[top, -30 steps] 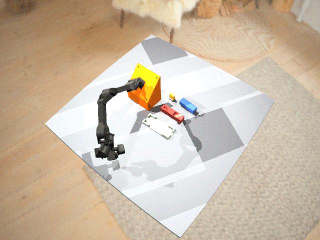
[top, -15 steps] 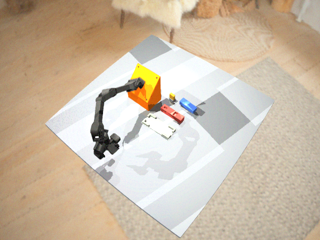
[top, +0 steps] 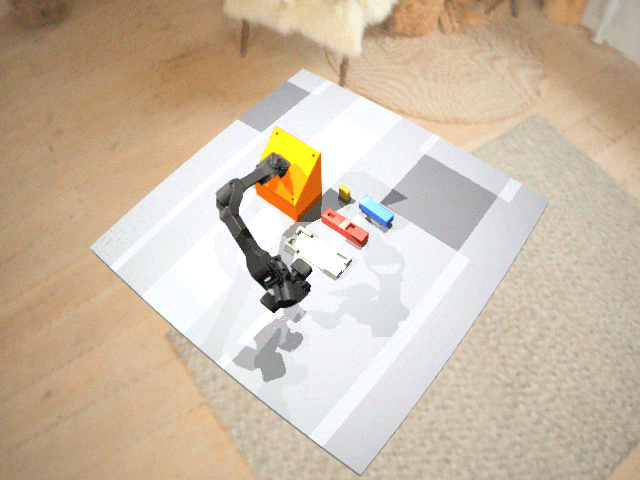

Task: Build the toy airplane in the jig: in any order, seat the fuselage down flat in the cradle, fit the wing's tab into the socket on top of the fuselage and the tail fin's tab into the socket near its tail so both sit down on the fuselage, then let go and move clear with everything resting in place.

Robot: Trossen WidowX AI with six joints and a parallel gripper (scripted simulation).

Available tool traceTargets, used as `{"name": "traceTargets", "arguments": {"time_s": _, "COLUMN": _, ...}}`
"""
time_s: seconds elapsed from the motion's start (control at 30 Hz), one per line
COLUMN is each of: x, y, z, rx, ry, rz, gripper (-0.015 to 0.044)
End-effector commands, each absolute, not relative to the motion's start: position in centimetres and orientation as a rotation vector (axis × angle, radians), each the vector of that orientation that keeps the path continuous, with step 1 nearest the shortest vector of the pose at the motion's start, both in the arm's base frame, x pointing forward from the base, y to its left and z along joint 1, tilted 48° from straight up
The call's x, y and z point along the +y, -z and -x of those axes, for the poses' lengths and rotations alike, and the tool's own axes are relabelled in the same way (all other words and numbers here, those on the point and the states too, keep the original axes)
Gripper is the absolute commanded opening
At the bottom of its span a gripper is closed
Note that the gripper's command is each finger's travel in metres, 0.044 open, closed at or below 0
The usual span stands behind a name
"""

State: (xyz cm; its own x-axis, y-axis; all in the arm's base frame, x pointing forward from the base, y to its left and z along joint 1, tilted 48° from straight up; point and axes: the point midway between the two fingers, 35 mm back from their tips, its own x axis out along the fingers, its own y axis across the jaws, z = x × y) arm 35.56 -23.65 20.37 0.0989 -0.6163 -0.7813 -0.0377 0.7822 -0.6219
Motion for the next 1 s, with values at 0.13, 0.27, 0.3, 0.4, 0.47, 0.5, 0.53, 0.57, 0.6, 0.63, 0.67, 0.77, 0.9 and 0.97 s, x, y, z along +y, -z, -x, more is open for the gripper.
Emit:
{"name": "traceTargets", "arguments": {"time_s": 0.13, "x": -13.6, "y": -10.6, "z": -37.6, "rx": 1.476, "ry": 0.458, "rz": 0.552, "gripper": 0.0440}}
{"name": "traceTargets", "arguments": {"time_s": 0.27, "x": -9.3, "y": -6.8, "z": -36.5, "rx": 1.491, "ry": 0.483, "rz": 0.554, "gripper": 0.0440}}
{"name": "traceTargets", "arguments": {"time_s": 0.3, "x": -8.5, "y": -6.1, "z": -36.3, "rx": 1.492, "ry": 0.485, "rz": 0.561, "gripper": 0.0440}}
{"name": "traceTargets", "arguments": {"time_s": 0.4, "x": -5.1, "y": -2.9, "z": -34.9, "rx": 1.489, "ry": 0.497, "rz": 0.596, "gripper": 0.0440}}
{"name": "traceTargets", "arguments": {"time_s": 0.47, "x": -2.6, "y": -0.5, "z": -33.2, "rx": 1.478, "ry": 0.511, "rz": 0.632, "gripper": 0.0440}}
{"name": "traceTargets", "arguments": {"time_s": 0.5, "x": -1.6, "y": 0.5, "z": -32.4, "rx": 1.470, "ry": 0.518, "rz": 0.650, "gripper": 0.0440}}
{"name": "traceTargets", "arguments": {"time_s": 0.53, "x": -0.6, "y": 1.5, "z": -31.4, "rx": 1.460, "ry": 0.525, "rz": 0.669, "gripper": 0.0440}}
{"name": "traceTargets", "arguments": {"time_s": 0.57, "x": 0.3, "y": 2.4, "z": -30.3, "rx": 1.447, "ry": 0.533, "rz": 0.691, "gripper": 0.0440}}
{"name": "traceTargets", "arguments": {"time_s": 0.6, "x": 1.0, "y": 3.2, "z": -29.2, "rx": 1.433, "ry": 0.540, "rz": 0.710, "gripper": 0.0440}}
{"name": "traceTargets", "arguments": {"time_s": 0.63, "x": 1.4, "y": 3.7, "z": -28.6, "rx": 1.423, "ry": 0.545, "rz": 0.723, "gripper": 0.0440}}
{"name": "traceTargets", "arguments": {"time_s": 0.67, "x": 1.6, "y": 3.9, "z": -28.3, "rx": 1.419, "ry": 0.547, "rz": 0.729, "gripper": 0.0440}}
{"name": "traceTargets", "arguments": {"time_s": 0.77, "x": 1.6, "y": 4.0, "z": -28.2, "rx": 1.418, "ry": 0.547, "rz": 0.730, "gripper": 0.0440}}
{"name": "traceTargets", "arguments": {"time_s": 0.9, "x": 1.0, "y": 4.6, "z": -28.3, "rx": 1.418, "ry": 0.547, "rz": 0.730, "gripper": 0.0440}}
{"name": "traceTargets", "arguments": {"time_s": 0.97, "x": -0.2, "y": 5.6, "z": -28.4, "rx": 1.418, "ry": 0.548, "rz": 0.731, "gripper": 0.0440}}
